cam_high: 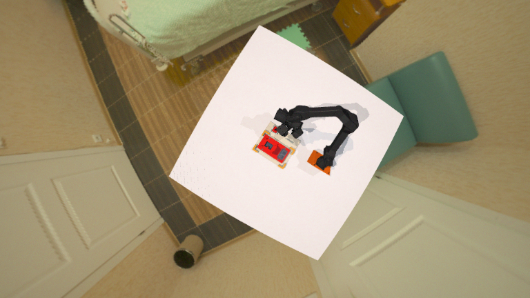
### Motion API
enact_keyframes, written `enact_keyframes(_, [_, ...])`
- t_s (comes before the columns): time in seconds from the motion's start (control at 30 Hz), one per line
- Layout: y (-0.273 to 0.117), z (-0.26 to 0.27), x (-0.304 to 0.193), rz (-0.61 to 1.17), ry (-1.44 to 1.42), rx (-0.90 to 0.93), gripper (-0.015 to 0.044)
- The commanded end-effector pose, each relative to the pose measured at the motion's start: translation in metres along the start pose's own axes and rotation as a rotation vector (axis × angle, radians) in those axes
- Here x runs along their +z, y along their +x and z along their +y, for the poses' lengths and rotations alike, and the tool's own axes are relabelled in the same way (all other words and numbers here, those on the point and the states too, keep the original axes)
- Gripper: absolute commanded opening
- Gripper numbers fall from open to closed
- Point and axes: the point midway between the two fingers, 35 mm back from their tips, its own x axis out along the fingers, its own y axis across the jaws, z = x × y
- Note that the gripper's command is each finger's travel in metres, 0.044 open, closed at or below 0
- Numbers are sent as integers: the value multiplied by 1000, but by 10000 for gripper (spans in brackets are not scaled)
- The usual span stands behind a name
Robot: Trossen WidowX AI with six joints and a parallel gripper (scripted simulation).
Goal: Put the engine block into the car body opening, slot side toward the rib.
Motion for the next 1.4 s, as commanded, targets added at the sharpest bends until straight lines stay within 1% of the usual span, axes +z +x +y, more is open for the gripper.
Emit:
enact_keyframes(0.0, [-3,-1,0,-4,137,-2,440])
enact_keyframes(1.37, [-23,-1,0,-4,1557,1,440])
